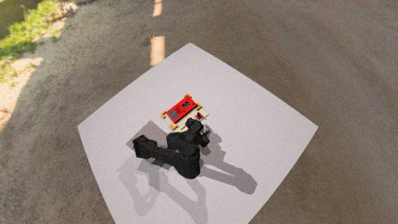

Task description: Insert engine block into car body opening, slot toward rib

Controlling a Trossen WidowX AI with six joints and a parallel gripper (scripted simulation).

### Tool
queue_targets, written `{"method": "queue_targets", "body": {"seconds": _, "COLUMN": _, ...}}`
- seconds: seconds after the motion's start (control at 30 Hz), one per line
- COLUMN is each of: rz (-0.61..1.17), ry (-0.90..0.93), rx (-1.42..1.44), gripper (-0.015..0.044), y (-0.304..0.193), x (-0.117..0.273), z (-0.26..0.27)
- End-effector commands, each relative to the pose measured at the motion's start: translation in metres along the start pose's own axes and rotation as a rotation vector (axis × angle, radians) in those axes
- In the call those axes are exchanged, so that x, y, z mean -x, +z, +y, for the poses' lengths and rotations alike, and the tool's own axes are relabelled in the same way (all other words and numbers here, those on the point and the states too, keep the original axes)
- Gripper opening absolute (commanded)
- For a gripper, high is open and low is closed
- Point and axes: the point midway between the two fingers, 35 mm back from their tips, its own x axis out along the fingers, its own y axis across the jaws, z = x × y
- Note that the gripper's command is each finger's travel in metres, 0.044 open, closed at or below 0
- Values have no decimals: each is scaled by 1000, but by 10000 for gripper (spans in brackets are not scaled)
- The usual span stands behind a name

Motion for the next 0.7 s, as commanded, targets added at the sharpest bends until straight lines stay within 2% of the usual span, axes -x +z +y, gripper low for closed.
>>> {"method": "queue_targets", "body": {"seconds": 0.0, "rz": 0, "ry": 0, "rx": 0, "gripper": 79, "y": 0, "x": 0, "z": 0}}
{"method": "queue_targets", "body": {"seconds": 0.47, "rz": 0, "ry": 0, "rx": 0, "gripper": 440, "y": 0, "x": 0, "z": 0}}
{"method": "queue_targets", "body": {"seconds": 0.67, "rz": 4, "ry": -2, "rx": 0, "gripper": 440, "y": 0, "x": 3, "z": 0}}
